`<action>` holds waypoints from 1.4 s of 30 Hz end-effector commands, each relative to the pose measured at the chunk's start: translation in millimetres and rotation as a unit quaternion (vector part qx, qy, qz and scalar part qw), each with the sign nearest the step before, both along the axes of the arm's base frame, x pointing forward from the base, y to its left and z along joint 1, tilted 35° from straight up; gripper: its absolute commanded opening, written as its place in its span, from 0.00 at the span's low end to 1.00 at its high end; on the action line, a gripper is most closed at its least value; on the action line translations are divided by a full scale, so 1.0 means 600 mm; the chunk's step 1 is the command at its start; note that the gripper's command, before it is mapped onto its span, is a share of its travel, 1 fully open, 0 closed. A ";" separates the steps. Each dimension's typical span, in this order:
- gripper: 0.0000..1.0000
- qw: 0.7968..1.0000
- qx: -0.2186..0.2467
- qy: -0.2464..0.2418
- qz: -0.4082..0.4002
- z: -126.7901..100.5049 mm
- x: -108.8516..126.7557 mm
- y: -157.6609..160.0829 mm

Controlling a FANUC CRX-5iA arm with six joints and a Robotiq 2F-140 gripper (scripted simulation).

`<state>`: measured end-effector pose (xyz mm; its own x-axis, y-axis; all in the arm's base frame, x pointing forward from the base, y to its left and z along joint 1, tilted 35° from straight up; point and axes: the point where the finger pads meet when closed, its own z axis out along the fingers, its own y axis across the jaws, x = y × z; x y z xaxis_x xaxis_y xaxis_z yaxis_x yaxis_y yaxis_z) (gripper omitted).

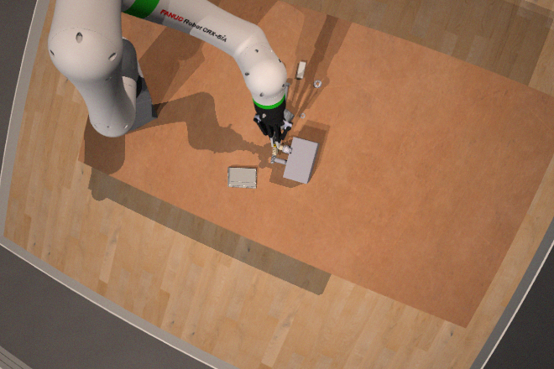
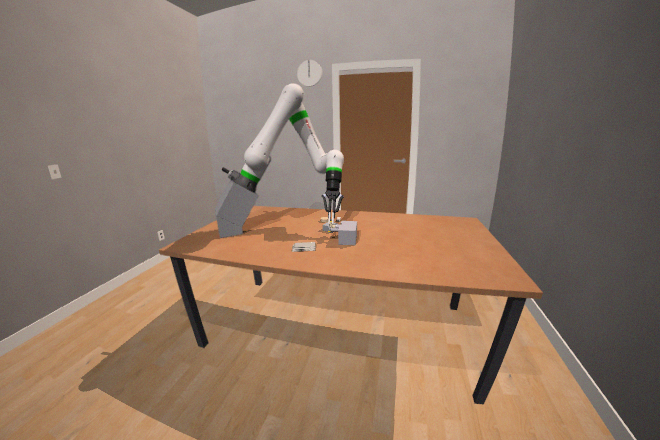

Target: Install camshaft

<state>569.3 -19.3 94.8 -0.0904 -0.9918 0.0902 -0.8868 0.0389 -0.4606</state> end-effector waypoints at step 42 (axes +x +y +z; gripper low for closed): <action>0.27 1.000 0.000 -0.001 0.000 0.002 0.001 0.000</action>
<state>569.4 -19.3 94.9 -0.0903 -0.9918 0.0902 -0.8866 0.0388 -0.4609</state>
